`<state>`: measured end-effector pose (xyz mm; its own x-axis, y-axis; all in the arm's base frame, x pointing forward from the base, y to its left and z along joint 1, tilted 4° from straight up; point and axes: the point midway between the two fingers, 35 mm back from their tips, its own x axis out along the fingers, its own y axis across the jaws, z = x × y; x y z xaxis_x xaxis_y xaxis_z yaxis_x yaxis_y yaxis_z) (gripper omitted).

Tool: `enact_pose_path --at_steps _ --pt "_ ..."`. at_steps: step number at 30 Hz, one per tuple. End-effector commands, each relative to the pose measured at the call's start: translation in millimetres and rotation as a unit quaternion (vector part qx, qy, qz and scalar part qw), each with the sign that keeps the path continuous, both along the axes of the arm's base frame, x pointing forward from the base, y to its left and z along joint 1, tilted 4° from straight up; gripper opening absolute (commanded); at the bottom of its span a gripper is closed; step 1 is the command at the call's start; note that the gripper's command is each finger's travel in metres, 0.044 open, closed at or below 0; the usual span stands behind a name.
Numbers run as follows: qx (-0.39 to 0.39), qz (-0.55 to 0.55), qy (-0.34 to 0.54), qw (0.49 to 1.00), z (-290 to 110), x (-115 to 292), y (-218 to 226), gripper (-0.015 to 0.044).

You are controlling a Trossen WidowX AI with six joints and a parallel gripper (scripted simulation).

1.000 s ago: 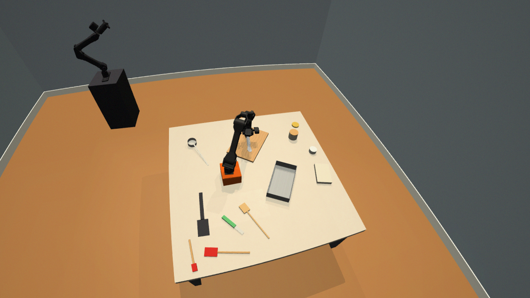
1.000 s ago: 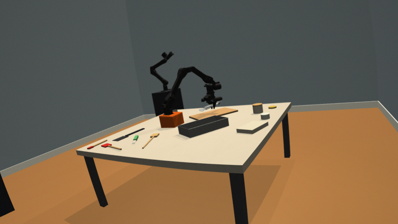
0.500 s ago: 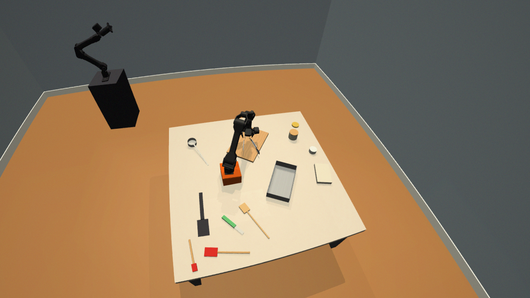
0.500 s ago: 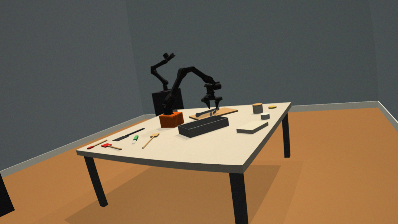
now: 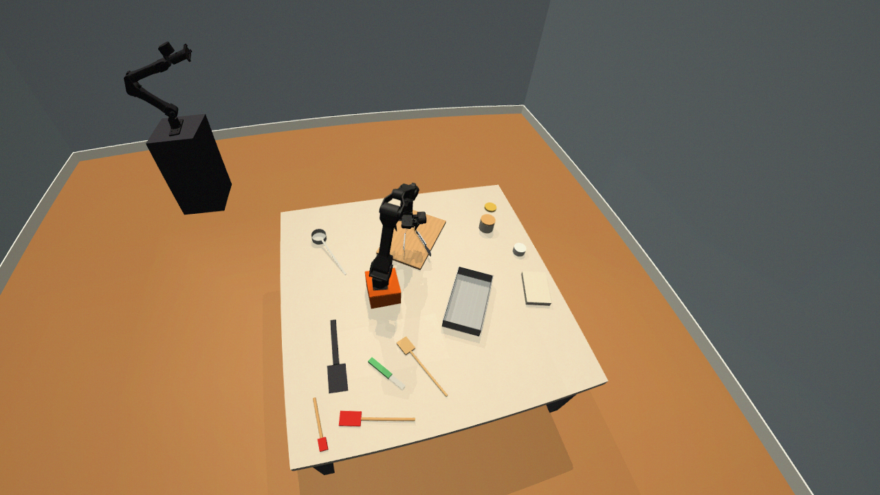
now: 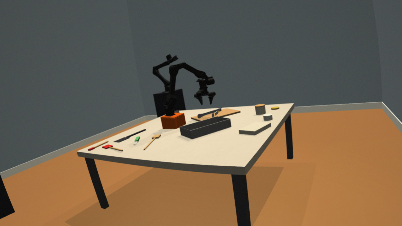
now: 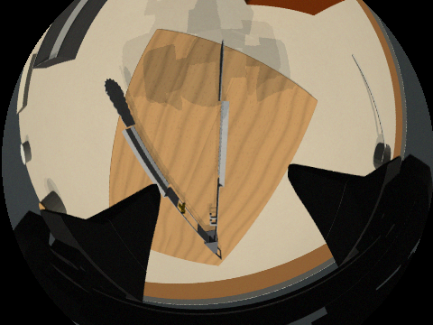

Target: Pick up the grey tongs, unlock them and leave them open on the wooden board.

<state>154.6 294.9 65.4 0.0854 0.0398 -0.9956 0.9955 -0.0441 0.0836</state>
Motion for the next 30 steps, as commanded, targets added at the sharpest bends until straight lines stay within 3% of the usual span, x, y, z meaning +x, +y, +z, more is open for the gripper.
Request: enact_pose_path --at_steps 1,4,10,17,30 --pt "-0.008 0.0 0.003 1.0 9.6 -22.1 -39.3 0.044" --pt "-0.01 -0.002 0.003 1.0 14.2 -35.3 -64.6 0.044" --pt "-0.01 -0.002 0.003 1.0 16.5 -36.3 -66.2 0.044" --pt "-0.005 0.0 0.003 1.0 65.3 -40.0 -66.9 0.044" --pt "-0.005 0.0 0.003 1.0 65.3 -40.0 -66.9 0.044"
